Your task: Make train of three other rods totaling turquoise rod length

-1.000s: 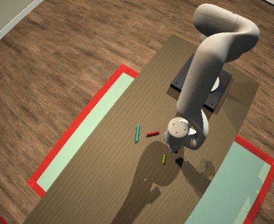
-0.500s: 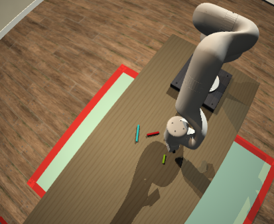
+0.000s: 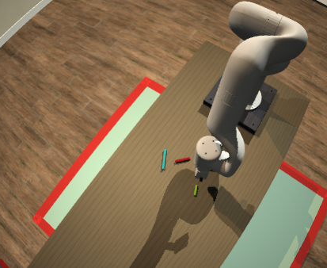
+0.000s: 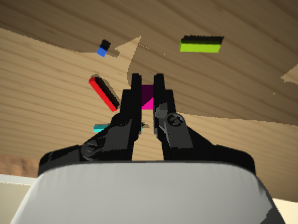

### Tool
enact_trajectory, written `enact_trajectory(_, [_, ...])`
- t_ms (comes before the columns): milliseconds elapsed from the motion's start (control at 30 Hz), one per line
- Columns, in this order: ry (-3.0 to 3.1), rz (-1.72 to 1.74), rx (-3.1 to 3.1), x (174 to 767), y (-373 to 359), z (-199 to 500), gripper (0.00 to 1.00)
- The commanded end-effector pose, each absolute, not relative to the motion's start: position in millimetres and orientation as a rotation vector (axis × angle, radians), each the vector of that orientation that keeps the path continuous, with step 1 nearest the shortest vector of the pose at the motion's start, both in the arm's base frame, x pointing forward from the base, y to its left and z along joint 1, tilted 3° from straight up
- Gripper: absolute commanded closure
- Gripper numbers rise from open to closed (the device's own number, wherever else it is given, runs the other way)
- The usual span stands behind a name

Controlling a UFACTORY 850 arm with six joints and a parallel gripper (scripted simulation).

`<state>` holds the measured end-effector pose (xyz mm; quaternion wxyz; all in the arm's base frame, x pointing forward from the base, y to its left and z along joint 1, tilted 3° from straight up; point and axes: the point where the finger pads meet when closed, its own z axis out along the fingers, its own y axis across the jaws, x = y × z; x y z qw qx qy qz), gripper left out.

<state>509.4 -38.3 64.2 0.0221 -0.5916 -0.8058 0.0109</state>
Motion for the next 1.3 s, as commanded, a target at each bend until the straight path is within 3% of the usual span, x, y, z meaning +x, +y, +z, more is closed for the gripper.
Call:
enact_trajectory(0, [-2.349,0.068,-2.043,508,-41,65,0.96])
enact_trajectory(1267, [-0.994,0.081,-2.977,495,-61,66,0.96])
